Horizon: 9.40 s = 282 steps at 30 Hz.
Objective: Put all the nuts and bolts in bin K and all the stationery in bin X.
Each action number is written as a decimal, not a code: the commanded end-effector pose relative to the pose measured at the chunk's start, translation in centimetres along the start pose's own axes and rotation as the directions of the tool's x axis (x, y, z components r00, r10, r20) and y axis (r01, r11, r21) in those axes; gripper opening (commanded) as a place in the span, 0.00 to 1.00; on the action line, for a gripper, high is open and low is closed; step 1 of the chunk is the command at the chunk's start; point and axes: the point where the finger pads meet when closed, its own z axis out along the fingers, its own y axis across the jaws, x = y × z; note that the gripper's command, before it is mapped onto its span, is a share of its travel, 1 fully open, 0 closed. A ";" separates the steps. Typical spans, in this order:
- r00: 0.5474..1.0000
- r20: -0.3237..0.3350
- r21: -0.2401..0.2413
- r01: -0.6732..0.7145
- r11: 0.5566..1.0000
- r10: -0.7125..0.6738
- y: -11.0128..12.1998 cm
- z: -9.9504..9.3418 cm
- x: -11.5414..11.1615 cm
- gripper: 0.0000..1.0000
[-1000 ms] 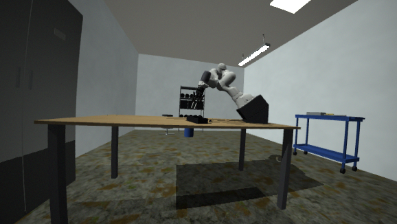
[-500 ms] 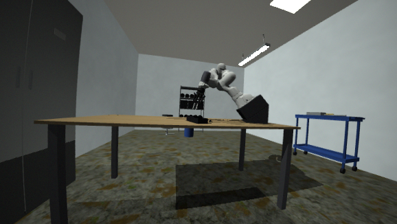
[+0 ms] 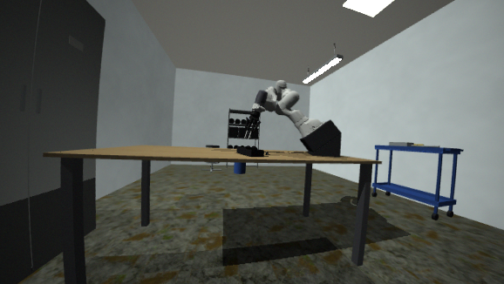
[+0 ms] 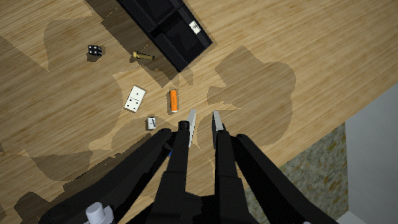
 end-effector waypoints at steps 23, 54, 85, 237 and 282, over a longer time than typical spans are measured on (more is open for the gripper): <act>0.999 0.046 0.148 0.014 0.989 -0.021 -5.9 -0.1 -1.6 0.18; 0.999 0.046 0.148 0.014 0.989 -0.021 -5.9 -0.1 -1.6 0.18; 0.999 0.046 0.148 0.014 0.989 -0.021 -5.9 -0.1 -1.6 0.18; 0.988 -0.020 0.011 0.155 0.988 -0.155 -4.9 0.0 -1.2 0.18; 0.988 0.020 -0.009 -0.155 0.988 0.155 -4.8 0.0 -1.4 0.18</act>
